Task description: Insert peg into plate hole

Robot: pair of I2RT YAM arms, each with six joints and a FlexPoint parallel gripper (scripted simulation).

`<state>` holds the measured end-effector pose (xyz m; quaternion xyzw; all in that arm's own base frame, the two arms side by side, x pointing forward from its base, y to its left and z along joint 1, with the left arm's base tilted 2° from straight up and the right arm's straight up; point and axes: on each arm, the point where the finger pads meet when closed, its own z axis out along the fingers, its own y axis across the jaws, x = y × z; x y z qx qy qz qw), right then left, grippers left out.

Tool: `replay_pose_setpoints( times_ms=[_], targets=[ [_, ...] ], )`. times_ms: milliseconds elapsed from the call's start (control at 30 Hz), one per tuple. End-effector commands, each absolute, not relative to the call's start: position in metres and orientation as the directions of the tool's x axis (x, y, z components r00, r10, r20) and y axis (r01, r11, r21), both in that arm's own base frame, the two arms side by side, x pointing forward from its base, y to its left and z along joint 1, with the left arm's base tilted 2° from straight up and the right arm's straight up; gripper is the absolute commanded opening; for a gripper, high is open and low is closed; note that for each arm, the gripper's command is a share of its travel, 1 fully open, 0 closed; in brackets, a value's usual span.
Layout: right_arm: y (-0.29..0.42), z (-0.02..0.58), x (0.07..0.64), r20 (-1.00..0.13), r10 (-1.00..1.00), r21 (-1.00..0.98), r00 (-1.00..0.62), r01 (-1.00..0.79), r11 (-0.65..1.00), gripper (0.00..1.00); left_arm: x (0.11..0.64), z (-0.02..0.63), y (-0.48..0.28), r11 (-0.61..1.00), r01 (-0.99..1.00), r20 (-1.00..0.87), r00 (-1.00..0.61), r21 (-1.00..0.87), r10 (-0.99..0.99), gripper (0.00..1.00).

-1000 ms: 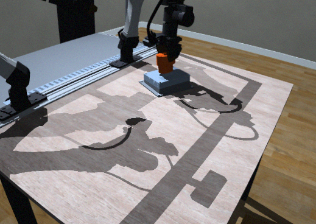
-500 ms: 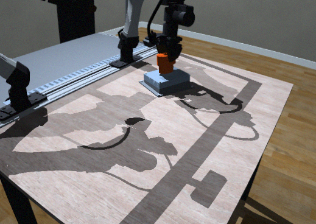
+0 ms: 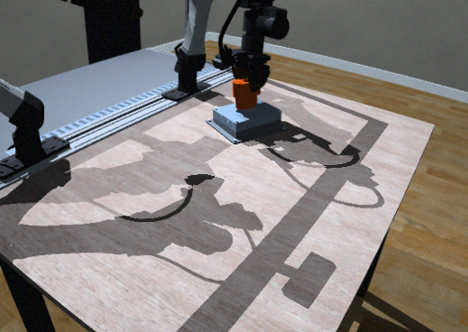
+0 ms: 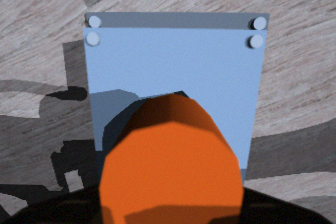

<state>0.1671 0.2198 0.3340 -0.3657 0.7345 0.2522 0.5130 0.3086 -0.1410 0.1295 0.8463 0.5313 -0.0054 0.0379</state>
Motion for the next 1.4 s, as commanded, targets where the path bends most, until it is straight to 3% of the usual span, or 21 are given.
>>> replay_pose_setpoints(
  times_ms=[0,1367],
  targets=[
    [0.218,0.331,0.166,-0.937,-0.275,0.003,-0.215,-0.793,0.609,1.0,0.312,0.129,-0.145,-0.442,0.893,-0.063,0.447,0.081,0.892,0.34],
    [0.218,0.331,0.166,-0.937,-0.275,0.003,-0.215,-0.793,0.609,1.0,0.313,0.101,-0.142,-0.443,0.894,-0.063,0.447,0.068,0.892,0.34]
  ],
)
